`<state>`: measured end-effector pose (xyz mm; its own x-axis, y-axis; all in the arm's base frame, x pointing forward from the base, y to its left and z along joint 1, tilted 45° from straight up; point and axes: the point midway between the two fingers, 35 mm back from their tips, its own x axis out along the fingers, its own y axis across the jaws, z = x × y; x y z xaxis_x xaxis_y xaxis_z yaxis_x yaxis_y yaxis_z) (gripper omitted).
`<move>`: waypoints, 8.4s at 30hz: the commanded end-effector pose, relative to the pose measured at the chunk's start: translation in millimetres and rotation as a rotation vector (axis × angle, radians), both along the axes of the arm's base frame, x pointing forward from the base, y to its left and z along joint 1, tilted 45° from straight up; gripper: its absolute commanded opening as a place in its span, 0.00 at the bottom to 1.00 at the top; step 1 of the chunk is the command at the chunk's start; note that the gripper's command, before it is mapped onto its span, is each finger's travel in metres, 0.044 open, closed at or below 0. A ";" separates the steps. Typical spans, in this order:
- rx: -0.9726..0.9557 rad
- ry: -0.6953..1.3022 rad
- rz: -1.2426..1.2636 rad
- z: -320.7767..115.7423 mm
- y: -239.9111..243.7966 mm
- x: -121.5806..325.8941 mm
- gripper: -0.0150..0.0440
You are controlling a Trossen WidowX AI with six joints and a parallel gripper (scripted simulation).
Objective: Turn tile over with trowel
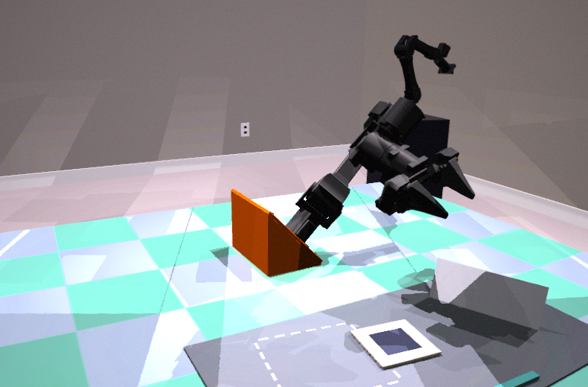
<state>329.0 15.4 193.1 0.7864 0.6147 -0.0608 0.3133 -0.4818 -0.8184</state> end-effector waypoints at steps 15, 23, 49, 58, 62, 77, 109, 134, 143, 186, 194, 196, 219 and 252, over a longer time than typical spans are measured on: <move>0.271 0.380 0.016 -7.0 19.5 15.9 0.42; 0.415 0.611 0.006 -10.2 33.1 20.6 0.42; 0.792 1.389 -0.165 -14.1 83.1 8.8 0.42; 0.886 1.660 -0.291 -11.7 100.5 -5.5 0.42; 0.920 1.775 -0.361 -9.7 107.9 -13.4 0.42; 1.007 2.167 -0.708 3.1 131.4 -50.7 0.42; 1.024 2.428 -1.139 6.6 143.1 -85.7 0.42; 1.025 2.427 -1.133 -24.2 136.2 -71.2 0.42; 1.025 2.426 -1.133 -35.7 126.6 -61.0 0.42; 1.030 2.431 -1.137 -77.2 90.7 -29.4 0.42; 1.030 2.430 -1.135 -74.1 92.1 -30.5 0.42; 1.029 2.429 -1.136 -64.5 97.0 -35.3 0.42; 1.024 2.420 -1.134 -10.9 121.8 -71.7 0.42; 1.025 2.420 -1.133 -10.8 121.7 -71.6 0.42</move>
<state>257.4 137.1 182.2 -0.1230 0.6978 -0.7056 -0.5248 0.5577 0.6431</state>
